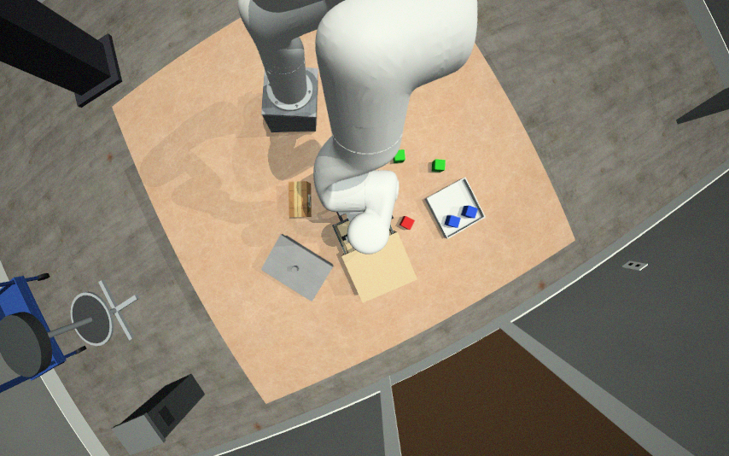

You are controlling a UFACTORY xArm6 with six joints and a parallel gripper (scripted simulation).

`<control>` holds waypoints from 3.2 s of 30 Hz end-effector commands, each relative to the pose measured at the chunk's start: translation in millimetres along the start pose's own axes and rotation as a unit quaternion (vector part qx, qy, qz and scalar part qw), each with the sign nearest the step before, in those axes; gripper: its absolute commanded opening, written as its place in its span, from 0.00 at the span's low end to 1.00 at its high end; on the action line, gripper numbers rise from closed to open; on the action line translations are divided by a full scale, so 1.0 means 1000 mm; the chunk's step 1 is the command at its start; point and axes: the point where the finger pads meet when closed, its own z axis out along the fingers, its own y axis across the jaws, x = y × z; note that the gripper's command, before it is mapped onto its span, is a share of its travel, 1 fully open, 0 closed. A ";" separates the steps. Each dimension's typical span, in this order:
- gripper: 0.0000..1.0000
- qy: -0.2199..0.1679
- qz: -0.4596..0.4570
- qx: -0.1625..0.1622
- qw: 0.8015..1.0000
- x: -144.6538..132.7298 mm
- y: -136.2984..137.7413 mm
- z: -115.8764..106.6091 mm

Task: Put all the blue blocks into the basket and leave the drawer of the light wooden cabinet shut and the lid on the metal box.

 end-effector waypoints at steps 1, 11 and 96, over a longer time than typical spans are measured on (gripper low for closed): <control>0.61 -0.002 0.000 0.000 1.000 -0.001 0.000 0.006; 0.61 -0.002 0.000 0.000 1.000 -0.002 0.000 0.019; 0.00 -0.002 0.000 0.000 1.000 -0.002 0.000 0.016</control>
